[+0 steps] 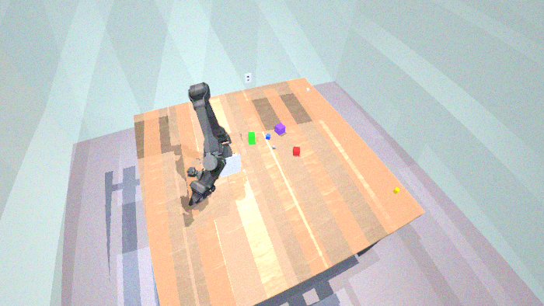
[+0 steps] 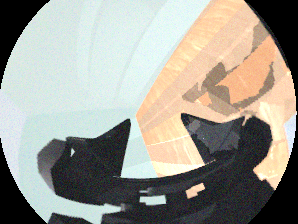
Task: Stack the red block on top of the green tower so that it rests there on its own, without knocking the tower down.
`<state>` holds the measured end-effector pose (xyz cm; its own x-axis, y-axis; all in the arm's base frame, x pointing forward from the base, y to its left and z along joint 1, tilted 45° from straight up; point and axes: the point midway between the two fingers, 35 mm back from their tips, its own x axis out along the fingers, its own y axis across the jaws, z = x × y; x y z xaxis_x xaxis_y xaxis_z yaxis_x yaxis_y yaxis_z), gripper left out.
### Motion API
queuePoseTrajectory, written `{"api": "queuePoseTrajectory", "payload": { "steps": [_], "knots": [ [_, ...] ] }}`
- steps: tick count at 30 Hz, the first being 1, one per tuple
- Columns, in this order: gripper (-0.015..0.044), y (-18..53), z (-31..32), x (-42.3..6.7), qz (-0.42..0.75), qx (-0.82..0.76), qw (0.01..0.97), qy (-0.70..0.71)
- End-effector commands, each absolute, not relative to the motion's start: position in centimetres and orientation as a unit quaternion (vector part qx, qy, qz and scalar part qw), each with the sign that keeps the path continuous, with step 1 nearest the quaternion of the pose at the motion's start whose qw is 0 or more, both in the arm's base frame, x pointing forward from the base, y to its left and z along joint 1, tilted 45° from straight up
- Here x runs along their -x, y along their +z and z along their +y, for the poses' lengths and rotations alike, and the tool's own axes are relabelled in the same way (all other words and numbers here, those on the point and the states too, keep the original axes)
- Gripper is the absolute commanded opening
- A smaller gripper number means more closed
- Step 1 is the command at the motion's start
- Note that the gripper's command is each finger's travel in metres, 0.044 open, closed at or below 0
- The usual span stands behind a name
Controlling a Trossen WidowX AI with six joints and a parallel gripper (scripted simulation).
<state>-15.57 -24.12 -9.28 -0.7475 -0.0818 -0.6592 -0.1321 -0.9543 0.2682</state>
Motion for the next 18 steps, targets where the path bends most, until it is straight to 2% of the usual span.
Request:
{"api": "queuePoseTrajectory", "payload": {
  "steps": [1,8,18],
  "knots": [
    [0.0426,-9.3,-24.2,15.5,0.149,0.356,0.012,0.922],
    [0.044,-10.3,-26.8,12.0,0.084,0.406,-0.05,0.909],
    [0.044,-11.7,-31.1,2.5,-0.113,0.477,-0.21,0.846]
  ]
}}
